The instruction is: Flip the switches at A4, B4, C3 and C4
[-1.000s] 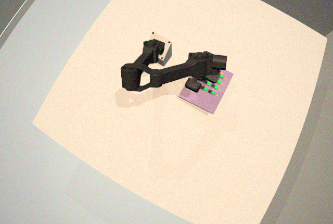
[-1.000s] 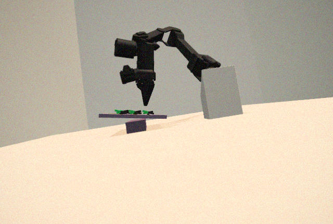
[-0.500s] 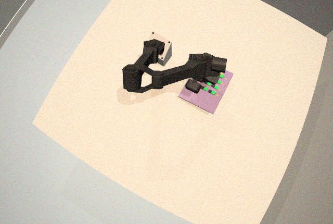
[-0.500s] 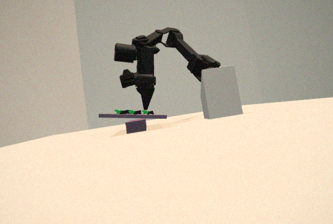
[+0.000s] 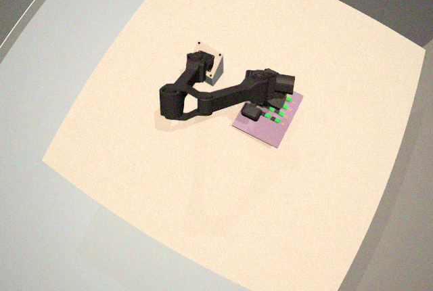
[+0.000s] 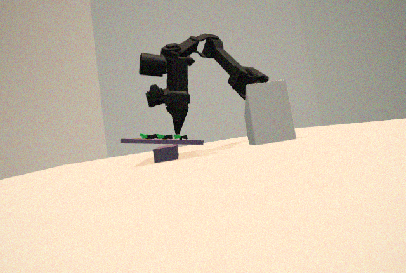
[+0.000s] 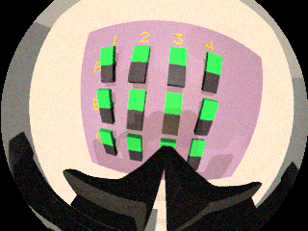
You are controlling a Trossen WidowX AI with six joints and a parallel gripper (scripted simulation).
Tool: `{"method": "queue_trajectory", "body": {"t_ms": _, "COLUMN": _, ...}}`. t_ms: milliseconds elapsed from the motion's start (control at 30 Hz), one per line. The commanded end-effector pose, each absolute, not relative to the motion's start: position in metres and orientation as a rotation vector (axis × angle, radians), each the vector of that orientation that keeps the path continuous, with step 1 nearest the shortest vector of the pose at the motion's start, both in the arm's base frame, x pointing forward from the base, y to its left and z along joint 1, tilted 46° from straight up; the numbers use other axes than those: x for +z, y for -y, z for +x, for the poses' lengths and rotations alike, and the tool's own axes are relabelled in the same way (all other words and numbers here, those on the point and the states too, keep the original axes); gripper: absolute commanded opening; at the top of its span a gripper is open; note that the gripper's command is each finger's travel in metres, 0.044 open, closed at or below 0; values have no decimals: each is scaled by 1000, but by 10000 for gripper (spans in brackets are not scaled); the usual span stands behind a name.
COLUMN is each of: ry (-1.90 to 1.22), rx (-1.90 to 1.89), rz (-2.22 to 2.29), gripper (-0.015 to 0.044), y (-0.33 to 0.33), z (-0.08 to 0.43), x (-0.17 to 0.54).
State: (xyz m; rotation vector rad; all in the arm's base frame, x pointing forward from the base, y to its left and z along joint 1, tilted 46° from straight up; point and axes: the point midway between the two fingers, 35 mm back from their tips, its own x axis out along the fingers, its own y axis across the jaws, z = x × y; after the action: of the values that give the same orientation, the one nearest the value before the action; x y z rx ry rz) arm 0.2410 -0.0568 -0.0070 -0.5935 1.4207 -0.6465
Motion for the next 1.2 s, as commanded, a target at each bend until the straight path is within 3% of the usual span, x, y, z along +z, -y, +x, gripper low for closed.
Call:
{"method": "queue_trajectory", "body": {"t_ms": 0, "ry": -1419, "rx": -647, "rz": -599, "gripper": 0, "y": 57, "z": 241, "x": -7}}
{"method": "queue_trajectory", "body": {"t_ms": 1167, "ry": -1418, "rx": -647, "rz": -599, "gripper": 0, "y": 61, "z": 242, "x": -10}}
